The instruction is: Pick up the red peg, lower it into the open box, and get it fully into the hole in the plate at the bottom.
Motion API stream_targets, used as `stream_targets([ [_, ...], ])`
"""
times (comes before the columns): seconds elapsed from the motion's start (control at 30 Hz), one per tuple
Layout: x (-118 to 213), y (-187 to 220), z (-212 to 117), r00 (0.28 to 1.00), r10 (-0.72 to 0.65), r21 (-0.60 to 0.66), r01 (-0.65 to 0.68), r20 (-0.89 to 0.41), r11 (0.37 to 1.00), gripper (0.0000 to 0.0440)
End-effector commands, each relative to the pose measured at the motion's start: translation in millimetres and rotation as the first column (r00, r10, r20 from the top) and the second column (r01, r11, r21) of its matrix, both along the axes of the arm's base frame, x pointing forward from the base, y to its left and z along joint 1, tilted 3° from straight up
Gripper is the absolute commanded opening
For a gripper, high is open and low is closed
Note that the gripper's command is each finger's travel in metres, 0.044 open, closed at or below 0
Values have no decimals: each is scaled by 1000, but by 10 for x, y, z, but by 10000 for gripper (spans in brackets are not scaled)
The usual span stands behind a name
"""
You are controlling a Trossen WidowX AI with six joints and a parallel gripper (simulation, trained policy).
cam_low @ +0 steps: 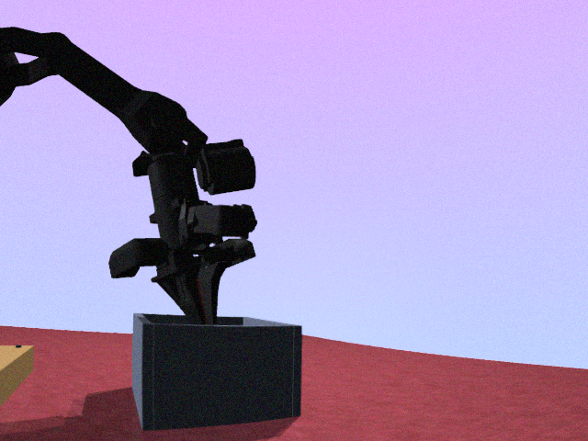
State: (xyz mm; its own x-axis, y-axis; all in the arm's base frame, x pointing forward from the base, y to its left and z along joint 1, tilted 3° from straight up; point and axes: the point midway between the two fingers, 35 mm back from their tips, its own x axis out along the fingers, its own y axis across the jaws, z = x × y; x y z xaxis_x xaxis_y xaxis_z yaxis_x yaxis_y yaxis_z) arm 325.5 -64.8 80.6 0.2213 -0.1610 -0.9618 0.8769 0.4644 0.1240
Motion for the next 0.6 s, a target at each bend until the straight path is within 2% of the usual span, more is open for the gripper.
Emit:
stream_targets([
  [0.0, 18, -27, -125, 1000, 16, 7, -16, -27, 1000, 81],
  [0.1, 27, -52, -178, 998, 33, 5, -33, -47, 999, 147],
  [0.23, 58, -87, -209, 996, 46, -1, -46, -73, 999, 157],
  [0.37, 177, -149, -188, 996, 56, -10, -56, -63, 998, 191],
  [0.57, 344, -259, -170, 996, 70, -25, -71, -51, 997, 329],
])
